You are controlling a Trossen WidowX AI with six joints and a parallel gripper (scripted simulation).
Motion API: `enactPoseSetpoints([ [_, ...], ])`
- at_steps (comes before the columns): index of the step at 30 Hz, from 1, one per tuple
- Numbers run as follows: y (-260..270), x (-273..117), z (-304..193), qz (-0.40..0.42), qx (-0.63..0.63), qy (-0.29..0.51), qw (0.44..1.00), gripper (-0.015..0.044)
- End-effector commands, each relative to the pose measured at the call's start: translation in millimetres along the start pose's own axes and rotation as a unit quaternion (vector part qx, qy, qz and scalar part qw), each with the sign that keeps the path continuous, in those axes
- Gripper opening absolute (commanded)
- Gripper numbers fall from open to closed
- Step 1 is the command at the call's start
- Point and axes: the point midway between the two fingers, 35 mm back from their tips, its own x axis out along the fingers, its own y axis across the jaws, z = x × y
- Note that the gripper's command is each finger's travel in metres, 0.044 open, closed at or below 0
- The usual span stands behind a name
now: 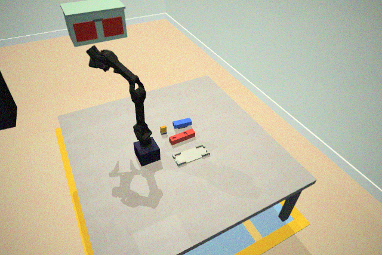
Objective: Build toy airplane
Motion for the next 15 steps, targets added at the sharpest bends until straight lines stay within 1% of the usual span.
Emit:
enactPoseSetpoints([
  [1,0.0,0.0,0.0,0.000,0.000,0.000,1.000,0.0426],
  [2,-1.5,2.1,0.2,-0.003,0.000,0.001,1.000,0.0440],
  [3,-6.2,8.3,0.9,-0.012,-0.002,0.003,1.000,0.0440],
  [6,-36.2,42.0,4.2,-0.065,-0.006,0.020,0.998,0.0440],
  [11,-101.4,92.6,6.4,-0.150,-0.002,0.060,0.987,0.0440],
  [15,-162.0,122.4,3.3,-0.208,0.013,0.098,0.973,0.0440],
])
